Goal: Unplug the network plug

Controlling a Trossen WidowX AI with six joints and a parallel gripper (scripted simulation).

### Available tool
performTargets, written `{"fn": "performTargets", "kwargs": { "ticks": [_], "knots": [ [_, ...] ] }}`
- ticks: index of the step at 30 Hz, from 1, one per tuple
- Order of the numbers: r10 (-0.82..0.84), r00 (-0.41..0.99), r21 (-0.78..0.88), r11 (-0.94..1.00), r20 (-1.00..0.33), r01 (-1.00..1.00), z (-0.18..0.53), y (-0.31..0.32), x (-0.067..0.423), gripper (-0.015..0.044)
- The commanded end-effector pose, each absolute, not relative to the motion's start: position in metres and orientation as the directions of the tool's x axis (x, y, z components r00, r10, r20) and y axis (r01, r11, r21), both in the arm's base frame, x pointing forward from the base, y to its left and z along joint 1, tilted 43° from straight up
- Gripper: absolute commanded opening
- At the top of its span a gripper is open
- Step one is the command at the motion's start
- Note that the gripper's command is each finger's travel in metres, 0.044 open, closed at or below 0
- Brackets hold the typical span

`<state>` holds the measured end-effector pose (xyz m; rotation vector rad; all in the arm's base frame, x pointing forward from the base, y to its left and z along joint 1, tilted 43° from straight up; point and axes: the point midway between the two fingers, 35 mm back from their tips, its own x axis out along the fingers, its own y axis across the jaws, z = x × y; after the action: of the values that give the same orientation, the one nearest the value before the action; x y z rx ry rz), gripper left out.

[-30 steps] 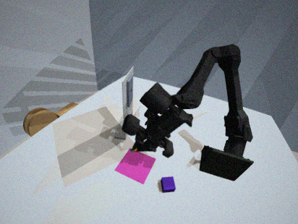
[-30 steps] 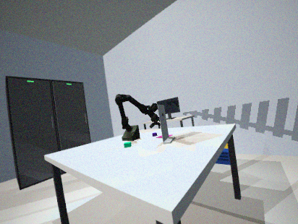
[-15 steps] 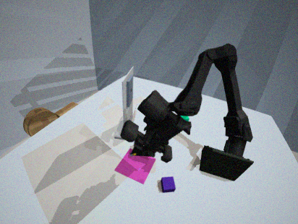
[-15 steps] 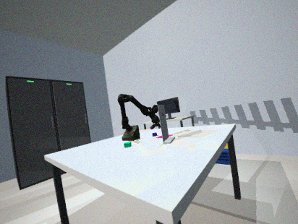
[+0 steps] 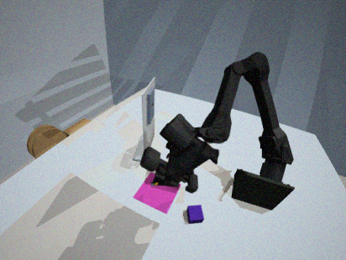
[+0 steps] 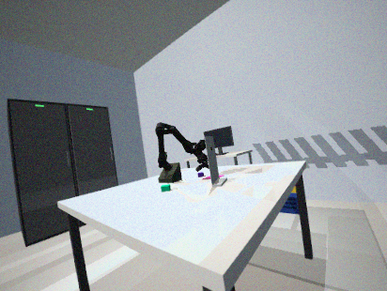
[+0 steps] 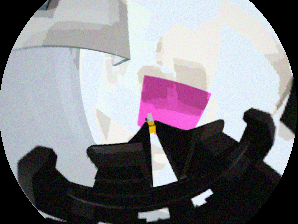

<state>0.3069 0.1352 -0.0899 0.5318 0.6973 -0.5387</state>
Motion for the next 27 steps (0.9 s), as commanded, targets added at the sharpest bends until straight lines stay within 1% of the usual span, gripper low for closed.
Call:
{"fn": "performTargets", "kwargs": {
  "ticks": [1, 27],
  "knots": [
    [-0.285, 0.636, 0.256, 0.741, -0.717, 0.621, -0.097, 0.128, 0.305, 0.0000],
    [-0.286, 0.638, 0.256, 0.742, -0.715, 0.620, -0.110, 0.114, 0.309, 0.0000]
  ]
}}
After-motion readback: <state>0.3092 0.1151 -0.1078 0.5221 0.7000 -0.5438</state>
